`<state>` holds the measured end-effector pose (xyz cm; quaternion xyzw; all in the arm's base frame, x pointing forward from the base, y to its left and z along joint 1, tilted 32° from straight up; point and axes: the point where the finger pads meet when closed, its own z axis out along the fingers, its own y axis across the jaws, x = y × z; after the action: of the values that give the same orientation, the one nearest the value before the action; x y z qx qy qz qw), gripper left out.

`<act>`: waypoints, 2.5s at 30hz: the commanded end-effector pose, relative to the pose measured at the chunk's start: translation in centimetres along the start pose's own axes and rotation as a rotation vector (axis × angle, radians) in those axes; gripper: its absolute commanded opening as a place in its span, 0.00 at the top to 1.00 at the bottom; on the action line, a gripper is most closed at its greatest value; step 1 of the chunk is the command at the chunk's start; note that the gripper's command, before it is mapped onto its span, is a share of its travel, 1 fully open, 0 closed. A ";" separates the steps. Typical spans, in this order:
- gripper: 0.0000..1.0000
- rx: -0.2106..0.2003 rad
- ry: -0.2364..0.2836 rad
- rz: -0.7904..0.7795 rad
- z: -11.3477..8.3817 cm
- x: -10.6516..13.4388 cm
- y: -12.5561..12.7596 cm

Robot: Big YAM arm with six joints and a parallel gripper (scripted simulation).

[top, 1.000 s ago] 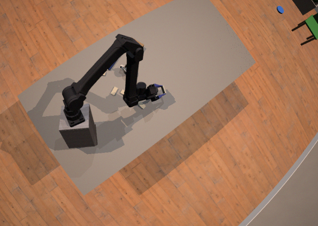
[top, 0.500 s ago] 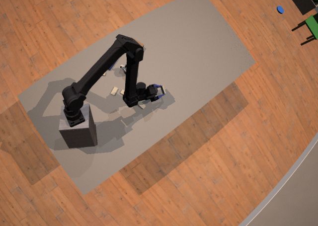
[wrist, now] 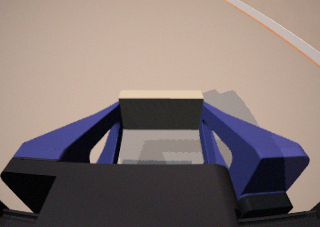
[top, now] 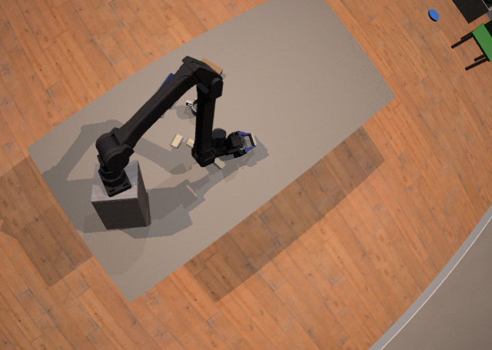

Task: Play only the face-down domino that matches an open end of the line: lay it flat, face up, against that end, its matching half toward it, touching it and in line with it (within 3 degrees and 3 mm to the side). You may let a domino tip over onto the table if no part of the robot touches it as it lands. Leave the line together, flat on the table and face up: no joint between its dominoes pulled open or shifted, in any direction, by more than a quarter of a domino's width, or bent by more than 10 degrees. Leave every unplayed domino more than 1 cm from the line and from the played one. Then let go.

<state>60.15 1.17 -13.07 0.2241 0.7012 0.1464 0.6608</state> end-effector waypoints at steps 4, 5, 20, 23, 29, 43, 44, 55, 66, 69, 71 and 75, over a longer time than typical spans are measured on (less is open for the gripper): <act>0.49 -0.011 -0.027 0.006 0.4 -0.3 0.2; 0.49 -0.015 -0.034 0.008 0.5 -0.2 0.2; 0.49 -0.010 -0.032 0.006 1.1 0.3 0.0; 0.49 -0.021 -0.048 0.010 1.2 0.2 0.3; 0.49 -0.040 -0.074 0.018 1.2 0.1 0.6; 0.49 -0.033 -0.064 0.015 1.2 0.3 0.5; 0.49 -0.037 -0.069 0.016 1.1 0.3 0.5; 0.49 -0.013 -0.038 0.007 1.2 0.5 0.0; 0.49 -0.040 -0.074 0.018 1.1 0.4 0.6; 0.49 -0.040 -0.074 0.018 1.1 0.4 0.6; 0.49 -0.009 -0.031 0.006 1.2 0.7 -0.1; 0.49 -0.025 -0.053 0.012 1.1 0.6 0.2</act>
<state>61.14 1.45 -14.36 0.2252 0.6968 0.1457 0.6652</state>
